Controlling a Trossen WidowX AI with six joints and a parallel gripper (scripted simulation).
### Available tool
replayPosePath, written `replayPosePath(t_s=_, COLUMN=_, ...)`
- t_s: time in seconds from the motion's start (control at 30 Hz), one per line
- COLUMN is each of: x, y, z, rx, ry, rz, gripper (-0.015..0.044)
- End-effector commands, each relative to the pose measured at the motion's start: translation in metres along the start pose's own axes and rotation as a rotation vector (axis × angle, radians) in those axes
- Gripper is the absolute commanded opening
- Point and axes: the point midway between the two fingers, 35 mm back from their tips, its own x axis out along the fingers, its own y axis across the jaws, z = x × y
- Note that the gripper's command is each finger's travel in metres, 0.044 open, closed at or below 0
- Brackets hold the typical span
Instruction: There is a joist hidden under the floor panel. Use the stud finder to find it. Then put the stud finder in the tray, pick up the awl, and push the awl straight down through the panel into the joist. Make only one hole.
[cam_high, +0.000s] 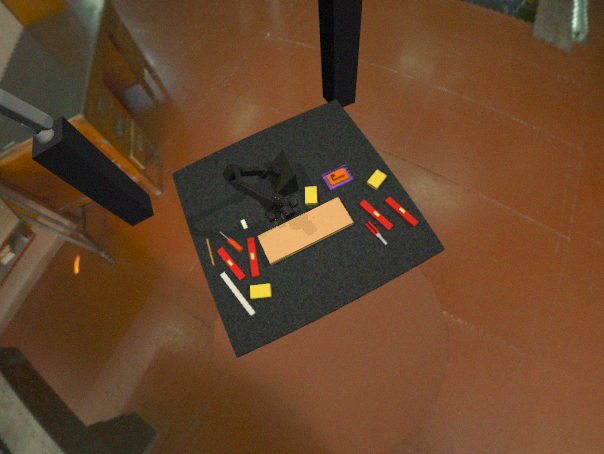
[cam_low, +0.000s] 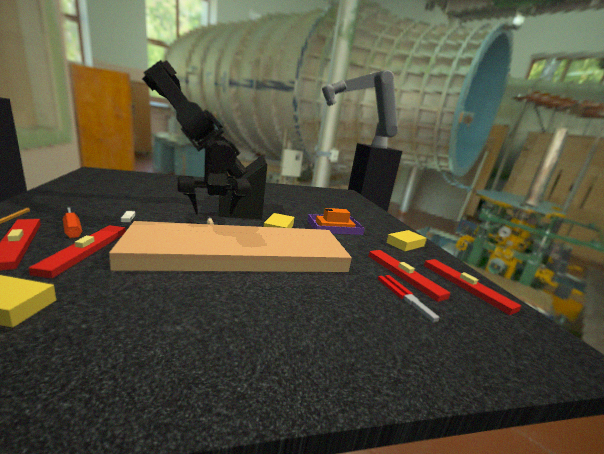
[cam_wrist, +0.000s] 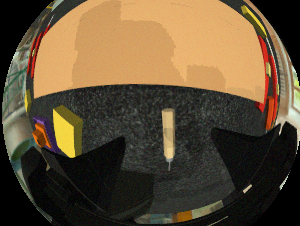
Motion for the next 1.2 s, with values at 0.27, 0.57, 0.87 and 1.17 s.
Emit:
replayPosePath(t_s=0.27, x=0.008, y=-0.003, z=-0.004, rx=-0.003, ry=0.002, rz=-0.006, gripper=0.0440)
replayPosePath(t_s=0.57, x=0.022, y=-0.003, z=-0.003, rx=-0.003, ry=0.002, rz=-0.006, gripper=0.0440)
replayPosePath(t_s=0.87, x=0.037, y=-0.004, z=-0.002, rx=-0.003, ry=0.002, rz=-0.007, gripper=0.0440)
replayPosePath(t_s=1.17, x=0.050, y=-0.004, z=-0.002, rx=-0.003, ry=0.003, rz=-0.009, gripper=0.0440)
